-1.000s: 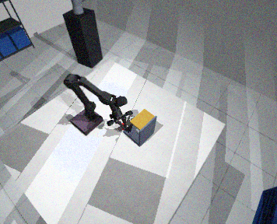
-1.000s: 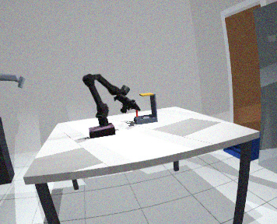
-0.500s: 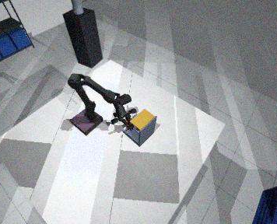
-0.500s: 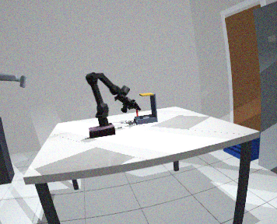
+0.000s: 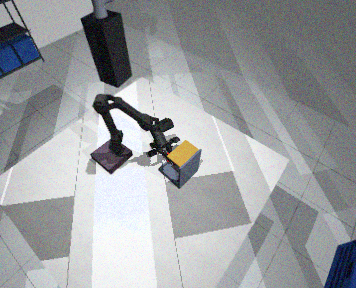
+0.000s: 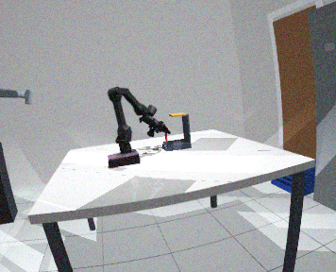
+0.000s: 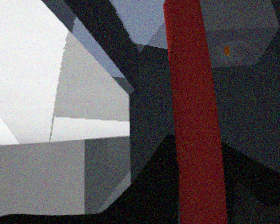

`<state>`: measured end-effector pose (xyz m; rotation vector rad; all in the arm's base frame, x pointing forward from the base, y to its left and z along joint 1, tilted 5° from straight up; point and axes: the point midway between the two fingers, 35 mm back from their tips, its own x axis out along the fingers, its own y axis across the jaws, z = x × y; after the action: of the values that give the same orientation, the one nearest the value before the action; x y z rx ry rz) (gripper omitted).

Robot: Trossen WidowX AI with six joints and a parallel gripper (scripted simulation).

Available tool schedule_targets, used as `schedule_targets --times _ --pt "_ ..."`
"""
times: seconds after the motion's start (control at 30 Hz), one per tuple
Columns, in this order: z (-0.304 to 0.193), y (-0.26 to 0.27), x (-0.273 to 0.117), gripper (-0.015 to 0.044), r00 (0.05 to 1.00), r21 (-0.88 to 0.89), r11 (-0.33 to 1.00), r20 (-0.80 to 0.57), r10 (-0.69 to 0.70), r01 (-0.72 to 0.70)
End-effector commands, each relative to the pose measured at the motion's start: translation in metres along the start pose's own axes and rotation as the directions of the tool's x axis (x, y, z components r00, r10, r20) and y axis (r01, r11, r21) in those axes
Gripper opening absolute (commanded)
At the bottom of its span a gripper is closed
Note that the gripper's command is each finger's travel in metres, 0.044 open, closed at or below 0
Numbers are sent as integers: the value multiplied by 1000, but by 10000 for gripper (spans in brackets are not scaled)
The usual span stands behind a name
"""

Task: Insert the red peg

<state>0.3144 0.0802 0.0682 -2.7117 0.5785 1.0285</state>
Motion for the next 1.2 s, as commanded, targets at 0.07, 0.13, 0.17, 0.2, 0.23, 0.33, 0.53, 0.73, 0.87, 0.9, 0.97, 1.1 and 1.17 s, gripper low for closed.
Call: schedule_targets --times 0.07,0.13,0.17,0.2,0.23,0.33,0.53,0.73,0.87,0.9,0.97,1.1,1.17 --pt "2 -16 -1 0 1000 -1 1000 -8 -8 8" --pt "3 -21 -1 0 1000 -3 1000 -10 -11 11" --pt "4 -23 -1 0 1000 -4 1000 -10 -13 13" --pt "5 -25 -1 0 1000 -5 1000 -11 -14 14" --pt "5 -27 -1 0 1000 -5 1000 -12 -16 16" --pt "4 -29 1 0 1000 -6 1000 -12 -16 16" --pt "-5 -32 12 0 1000 -6 1000 -14 -17 17" --pt "-15 -35 24 0 1000 -6 1000 -15 -17 17" --pt "-16 -35 26 0 1000 -6 1000 -16 -17 17" --pt "-16 -35 25 0 1000 -6 1000 -16 -17 17" --pt "-16 -34 26 0 1000 -6 1000 -16 -17 17" --pt "-18 -34 28 0 1000 -6 1000 -16 -17 17" --pt "-19 -34 29 0 1000 -6 1000 -16 -17 17"
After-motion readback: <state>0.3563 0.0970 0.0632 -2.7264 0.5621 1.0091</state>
